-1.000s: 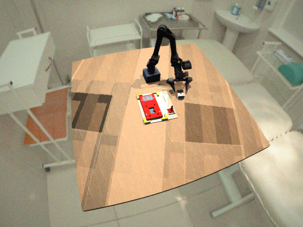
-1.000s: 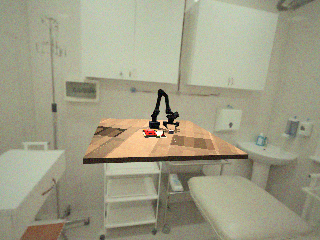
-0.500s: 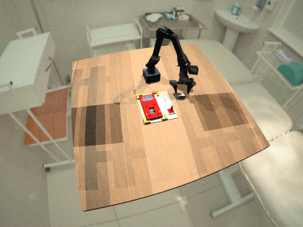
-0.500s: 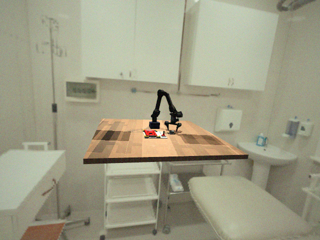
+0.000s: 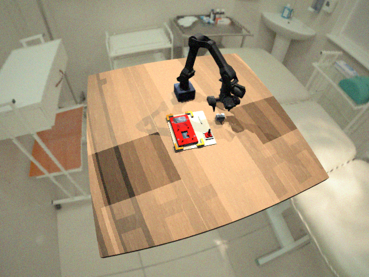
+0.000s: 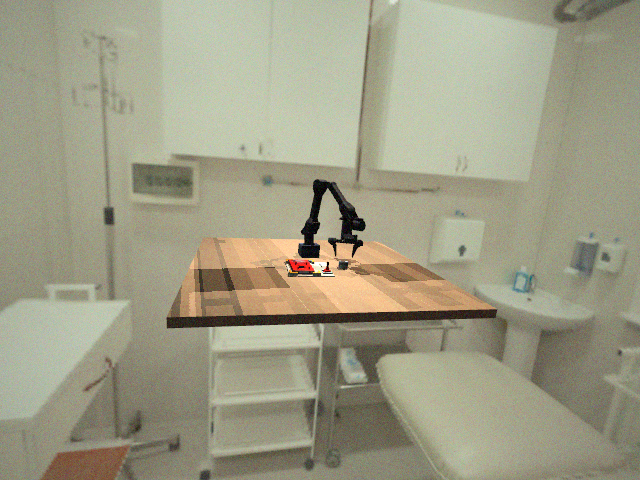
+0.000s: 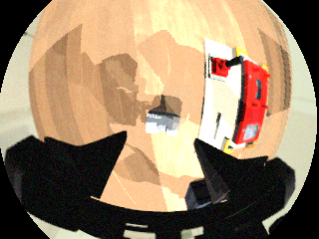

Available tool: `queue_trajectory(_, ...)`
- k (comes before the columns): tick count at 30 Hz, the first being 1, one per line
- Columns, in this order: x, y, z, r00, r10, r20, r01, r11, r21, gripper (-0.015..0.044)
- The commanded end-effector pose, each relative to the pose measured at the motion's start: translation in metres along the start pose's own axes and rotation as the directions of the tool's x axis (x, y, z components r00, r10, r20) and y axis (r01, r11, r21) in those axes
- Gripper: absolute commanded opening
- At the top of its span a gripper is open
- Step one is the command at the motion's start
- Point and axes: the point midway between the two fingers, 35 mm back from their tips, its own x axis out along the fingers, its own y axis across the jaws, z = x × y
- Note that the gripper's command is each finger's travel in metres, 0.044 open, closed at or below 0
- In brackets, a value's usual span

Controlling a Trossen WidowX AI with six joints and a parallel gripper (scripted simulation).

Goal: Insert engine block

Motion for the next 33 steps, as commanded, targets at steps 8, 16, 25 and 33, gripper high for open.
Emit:
queue_trajectory(8, -0.008, -0.003, 0.007, 0.996, 0.025, -0.088, -0.024, 1.000, 0.014, 0.0440)
queue_trajectory(16, 0.007, -0.003, 0.013, 0.996, 0.025, -0.088, -0.024, 1.000, 0.014, 0.0440)
queue_trajectory(25, 0.015, -0.003, 0.012, 0.996, 0.025, -0.088, -0.024, 1.000, 0.014, 0.0440)
queue_trajectory(33, 0.028, -0.002, 0.011, 0.996, 0.025, -0.088, -0.024, 1.000, 0.014, 0.0440)
